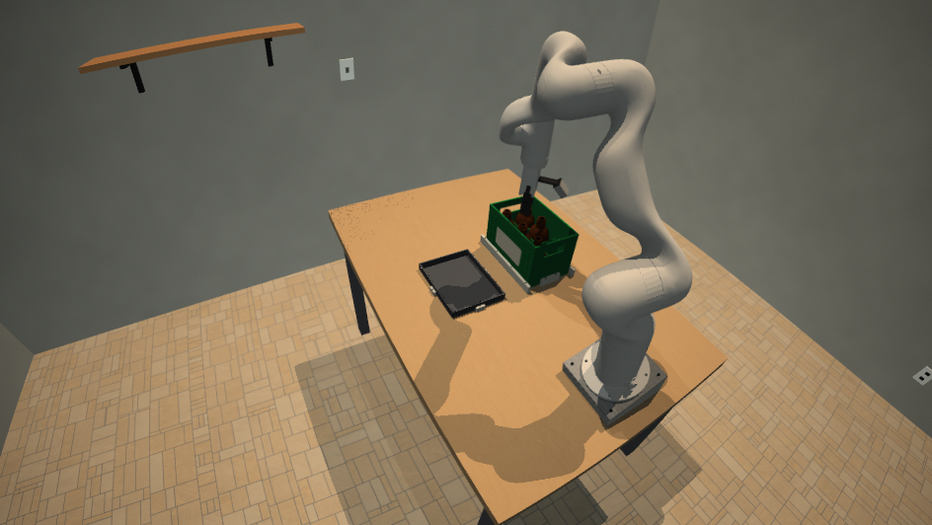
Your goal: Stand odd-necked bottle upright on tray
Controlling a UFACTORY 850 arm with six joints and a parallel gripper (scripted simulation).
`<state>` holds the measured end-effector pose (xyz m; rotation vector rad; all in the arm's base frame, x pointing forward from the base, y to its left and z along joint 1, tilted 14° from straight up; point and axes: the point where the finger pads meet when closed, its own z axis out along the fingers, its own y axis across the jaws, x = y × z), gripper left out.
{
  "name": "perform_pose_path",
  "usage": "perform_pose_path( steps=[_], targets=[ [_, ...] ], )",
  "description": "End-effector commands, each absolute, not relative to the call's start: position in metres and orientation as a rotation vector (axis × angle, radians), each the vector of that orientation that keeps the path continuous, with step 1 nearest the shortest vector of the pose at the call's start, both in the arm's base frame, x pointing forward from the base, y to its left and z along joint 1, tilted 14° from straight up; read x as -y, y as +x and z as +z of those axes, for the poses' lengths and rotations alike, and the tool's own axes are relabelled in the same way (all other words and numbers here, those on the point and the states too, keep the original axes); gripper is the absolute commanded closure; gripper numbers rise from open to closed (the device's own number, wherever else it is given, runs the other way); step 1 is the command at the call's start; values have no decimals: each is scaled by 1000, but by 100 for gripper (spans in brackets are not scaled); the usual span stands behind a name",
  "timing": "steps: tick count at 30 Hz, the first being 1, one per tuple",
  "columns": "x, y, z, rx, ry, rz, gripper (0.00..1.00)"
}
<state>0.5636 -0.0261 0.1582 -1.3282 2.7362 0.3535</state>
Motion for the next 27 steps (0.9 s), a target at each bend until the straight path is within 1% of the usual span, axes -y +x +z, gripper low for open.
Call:
perform_pose_path(
  steps=[1, 27],
  targets=[
    [26, 564, 159, -2735, -1328, 352, 35],
    [23, 564, 147, -2735, -1328, 352, 35]
  ],
)
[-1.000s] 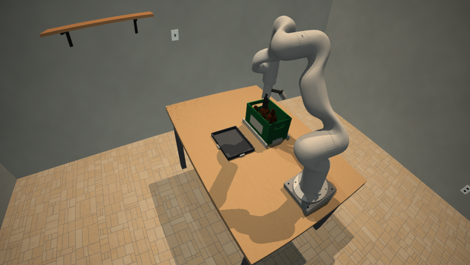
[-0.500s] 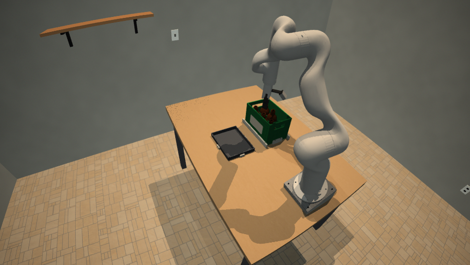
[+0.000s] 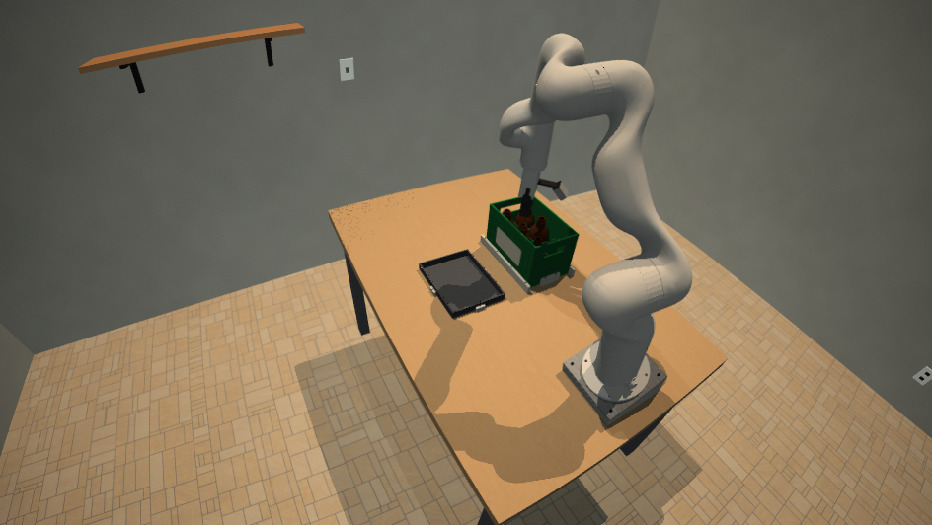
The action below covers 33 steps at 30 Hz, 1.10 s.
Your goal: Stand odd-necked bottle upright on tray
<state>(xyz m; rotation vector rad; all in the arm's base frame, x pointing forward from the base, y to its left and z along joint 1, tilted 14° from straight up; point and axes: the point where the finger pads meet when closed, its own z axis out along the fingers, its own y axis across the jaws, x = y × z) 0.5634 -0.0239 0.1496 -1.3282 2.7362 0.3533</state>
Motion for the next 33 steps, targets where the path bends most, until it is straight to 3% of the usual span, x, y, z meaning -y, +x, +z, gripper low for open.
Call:
perform_pose_path(
  steps=[1, 33],
  targets=[
    [23, 564, 146, -2735, -1328, 352, 35],
    [16, 563, 117, -2735, -1328, 352, 35]
  ],
)
